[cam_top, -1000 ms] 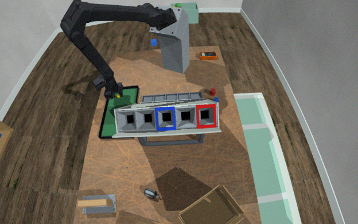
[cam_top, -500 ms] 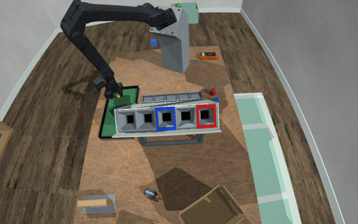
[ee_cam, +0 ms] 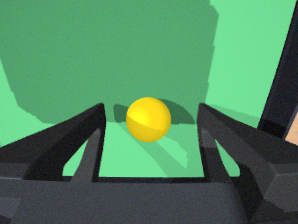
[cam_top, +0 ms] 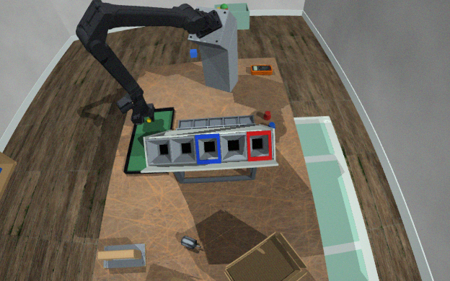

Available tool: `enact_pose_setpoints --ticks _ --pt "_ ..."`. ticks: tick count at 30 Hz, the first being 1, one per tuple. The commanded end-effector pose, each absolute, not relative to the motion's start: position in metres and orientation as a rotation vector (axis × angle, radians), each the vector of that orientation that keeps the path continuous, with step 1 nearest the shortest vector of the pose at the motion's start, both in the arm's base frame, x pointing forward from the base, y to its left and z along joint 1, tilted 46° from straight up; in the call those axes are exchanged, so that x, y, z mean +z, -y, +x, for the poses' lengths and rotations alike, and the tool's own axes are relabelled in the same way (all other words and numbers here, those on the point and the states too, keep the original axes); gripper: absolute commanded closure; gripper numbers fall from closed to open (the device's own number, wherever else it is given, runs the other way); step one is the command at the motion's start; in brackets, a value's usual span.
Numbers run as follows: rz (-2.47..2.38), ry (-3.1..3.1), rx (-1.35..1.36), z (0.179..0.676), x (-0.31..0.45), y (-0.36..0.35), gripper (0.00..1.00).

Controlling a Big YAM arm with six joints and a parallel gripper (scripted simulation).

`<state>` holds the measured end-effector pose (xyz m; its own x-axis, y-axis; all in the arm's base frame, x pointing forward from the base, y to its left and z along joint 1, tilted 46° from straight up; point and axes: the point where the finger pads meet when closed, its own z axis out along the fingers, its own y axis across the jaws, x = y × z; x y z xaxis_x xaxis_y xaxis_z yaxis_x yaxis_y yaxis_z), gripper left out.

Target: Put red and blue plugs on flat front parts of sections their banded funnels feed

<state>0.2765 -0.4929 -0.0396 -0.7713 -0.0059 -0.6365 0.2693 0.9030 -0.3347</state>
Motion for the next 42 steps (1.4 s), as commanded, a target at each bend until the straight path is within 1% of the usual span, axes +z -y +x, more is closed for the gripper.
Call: enact_pose_setpoints --ticks 1,42 --pt "0.195 -2.408 -0.52 0.2806 -0.0512 0.4868 0.44" --pt "0.197 -2.411 -0.516 0.2797 -0.0542 0.4833 0.44"
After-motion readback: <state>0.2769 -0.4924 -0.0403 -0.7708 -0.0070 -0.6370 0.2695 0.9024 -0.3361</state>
